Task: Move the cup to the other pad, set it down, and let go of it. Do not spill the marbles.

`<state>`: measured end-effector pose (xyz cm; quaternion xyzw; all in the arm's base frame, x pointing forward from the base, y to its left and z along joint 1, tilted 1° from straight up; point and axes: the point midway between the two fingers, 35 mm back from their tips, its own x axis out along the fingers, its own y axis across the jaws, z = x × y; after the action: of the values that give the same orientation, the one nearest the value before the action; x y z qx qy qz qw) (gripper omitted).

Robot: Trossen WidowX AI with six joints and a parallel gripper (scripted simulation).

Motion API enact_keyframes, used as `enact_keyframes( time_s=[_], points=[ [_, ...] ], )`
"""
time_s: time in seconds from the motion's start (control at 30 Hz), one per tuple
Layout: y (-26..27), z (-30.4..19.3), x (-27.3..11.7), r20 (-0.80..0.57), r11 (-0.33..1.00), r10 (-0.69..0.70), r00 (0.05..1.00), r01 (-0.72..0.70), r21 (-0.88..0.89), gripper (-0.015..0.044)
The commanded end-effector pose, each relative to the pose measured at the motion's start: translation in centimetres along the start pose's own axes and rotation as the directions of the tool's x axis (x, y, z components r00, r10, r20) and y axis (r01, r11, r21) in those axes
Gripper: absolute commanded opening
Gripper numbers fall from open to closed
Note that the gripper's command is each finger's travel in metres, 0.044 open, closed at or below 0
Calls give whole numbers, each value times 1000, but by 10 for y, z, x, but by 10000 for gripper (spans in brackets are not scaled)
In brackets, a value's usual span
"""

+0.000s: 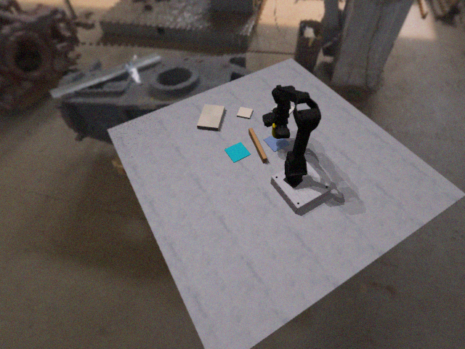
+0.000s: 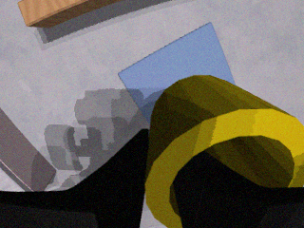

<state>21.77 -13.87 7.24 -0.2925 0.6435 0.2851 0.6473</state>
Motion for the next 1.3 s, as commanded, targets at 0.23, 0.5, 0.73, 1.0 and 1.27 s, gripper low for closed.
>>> enact_keyframes(
  time_s=[0.23, 0.5, 0.73, 1.0, 1.27],
  points=[
    [0, 0, -3, 0, 1000, -2, 1000, 2, 0, 0],
    [0, 0, -3, 0, 1000, -2, 1000, 2, 0, 0],
    [1, 6, -3, 0, 1000, -2, 1000, 2, 0, 0],
    [5, 21, -3, 0, 1000, -2, 1000, 2, 2, 0],
    [9, 35, -3, 0, 1000, -2, 1000, 2, 3, 0]
  ],
)
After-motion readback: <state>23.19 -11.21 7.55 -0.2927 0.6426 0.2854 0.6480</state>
